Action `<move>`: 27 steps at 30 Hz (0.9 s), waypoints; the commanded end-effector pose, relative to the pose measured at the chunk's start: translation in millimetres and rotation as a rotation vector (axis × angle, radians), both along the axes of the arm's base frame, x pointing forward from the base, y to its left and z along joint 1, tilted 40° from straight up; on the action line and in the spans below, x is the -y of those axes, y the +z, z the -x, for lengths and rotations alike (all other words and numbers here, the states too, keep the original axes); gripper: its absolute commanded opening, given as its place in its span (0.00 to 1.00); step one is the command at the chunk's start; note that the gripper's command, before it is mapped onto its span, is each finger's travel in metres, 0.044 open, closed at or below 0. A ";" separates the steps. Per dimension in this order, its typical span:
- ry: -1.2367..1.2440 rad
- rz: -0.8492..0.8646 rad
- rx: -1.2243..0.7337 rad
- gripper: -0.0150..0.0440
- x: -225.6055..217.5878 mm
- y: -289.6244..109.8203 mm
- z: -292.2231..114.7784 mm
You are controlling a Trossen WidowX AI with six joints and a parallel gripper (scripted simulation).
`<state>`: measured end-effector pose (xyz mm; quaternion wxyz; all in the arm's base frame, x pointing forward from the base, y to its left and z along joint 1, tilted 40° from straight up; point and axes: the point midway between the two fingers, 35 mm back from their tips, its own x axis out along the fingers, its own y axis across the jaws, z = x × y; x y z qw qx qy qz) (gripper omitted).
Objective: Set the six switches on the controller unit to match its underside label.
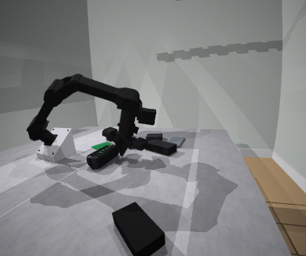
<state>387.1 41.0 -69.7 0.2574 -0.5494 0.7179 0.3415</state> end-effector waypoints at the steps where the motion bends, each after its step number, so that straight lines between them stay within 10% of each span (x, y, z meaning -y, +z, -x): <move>1: 0.005 0.004 -0.009 0.25 2.4 -2.5 1.9; 27: 0.005 0.004 -0.010 0.25 2.6 -2.8 11.8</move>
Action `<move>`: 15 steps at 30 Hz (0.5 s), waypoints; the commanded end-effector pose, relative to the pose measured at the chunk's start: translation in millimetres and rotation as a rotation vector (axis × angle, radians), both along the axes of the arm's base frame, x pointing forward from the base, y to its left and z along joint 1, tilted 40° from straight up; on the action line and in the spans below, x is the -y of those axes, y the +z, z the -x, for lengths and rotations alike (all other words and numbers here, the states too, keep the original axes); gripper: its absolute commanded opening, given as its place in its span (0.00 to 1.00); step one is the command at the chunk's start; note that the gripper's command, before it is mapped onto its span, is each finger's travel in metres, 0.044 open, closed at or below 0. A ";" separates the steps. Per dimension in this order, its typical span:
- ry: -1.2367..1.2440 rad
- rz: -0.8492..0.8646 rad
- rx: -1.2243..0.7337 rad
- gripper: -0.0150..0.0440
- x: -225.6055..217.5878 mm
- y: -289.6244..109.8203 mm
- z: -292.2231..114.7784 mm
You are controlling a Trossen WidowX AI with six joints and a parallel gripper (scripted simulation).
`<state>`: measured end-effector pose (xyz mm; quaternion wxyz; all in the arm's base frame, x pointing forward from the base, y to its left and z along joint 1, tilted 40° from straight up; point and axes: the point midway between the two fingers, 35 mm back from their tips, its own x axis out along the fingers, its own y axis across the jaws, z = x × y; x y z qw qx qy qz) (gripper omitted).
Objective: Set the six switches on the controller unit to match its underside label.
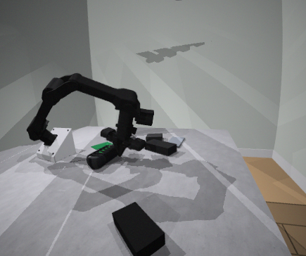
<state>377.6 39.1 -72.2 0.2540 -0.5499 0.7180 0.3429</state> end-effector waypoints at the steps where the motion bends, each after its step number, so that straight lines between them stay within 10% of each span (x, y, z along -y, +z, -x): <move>1: 0.001 0.002 -0.003 0.25 0.7 -0.3 2.6; 15: 0.001 0.002 -0.004 0.25 0.5 -0.6 10.8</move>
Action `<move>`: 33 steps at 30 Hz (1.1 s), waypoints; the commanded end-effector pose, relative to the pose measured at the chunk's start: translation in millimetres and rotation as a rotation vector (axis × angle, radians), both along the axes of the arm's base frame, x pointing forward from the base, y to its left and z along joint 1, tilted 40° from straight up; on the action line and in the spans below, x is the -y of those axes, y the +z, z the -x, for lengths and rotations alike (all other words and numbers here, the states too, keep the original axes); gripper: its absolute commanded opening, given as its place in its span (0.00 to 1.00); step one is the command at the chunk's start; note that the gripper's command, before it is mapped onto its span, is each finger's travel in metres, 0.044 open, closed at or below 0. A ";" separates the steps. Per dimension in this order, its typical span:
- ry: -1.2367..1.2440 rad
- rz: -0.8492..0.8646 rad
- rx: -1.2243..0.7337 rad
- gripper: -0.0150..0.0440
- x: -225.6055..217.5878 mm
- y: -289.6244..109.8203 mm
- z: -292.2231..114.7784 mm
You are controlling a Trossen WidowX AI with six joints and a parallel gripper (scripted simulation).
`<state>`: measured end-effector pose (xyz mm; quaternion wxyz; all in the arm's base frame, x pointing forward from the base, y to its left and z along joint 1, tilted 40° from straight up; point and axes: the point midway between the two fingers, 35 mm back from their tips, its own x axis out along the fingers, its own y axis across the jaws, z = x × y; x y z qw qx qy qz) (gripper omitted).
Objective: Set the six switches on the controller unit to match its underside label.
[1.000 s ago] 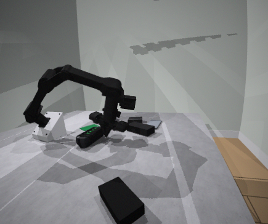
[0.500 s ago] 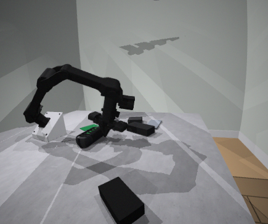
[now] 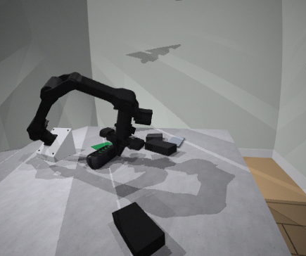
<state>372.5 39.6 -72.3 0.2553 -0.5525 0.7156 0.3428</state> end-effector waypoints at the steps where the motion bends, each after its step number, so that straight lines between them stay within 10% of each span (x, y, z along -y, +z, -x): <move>1: -0.004 0.003 -0.009 0.25 1.0 -0.5 6.9; 33: -0.004 0.003 -0.012 0.25 1.9 -1.6 45.9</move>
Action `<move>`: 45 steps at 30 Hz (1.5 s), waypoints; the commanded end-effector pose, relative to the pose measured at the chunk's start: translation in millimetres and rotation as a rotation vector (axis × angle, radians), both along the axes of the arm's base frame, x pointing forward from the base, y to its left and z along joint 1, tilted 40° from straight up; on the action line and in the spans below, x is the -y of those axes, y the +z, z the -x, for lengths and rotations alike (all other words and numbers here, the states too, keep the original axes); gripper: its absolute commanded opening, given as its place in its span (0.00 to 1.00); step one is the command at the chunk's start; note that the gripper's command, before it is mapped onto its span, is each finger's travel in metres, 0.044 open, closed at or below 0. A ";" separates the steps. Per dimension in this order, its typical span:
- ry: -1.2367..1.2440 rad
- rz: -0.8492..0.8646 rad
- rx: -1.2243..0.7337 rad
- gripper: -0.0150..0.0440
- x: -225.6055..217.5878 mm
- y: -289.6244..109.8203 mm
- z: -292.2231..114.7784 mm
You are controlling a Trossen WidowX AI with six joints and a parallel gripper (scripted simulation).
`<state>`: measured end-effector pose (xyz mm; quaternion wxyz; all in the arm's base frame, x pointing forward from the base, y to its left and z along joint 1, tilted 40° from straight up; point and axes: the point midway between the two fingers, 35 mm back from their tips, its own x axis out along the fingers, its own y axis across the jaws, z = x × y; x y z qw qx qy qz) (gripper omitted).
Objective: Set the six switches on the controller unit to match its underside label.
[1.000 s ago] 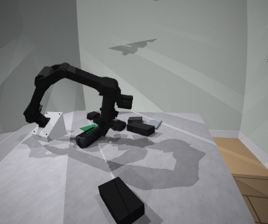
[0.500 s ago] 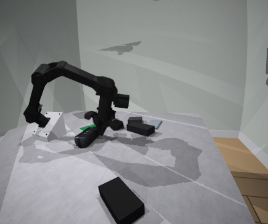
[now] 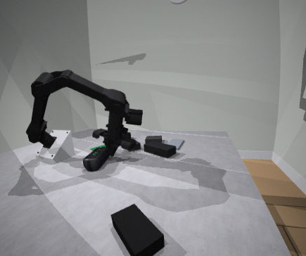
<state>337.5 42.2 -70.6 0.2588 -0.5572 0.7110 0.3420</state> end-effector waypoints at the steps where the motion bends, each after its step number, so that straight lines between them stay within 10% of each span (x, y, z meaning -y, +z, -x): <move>1: -0.013 0.007 -0.023 0.25 4.6 -3.3 12.2; 45: -0.013 0.007 -0.024 0.25 5.5 -3.4 22.2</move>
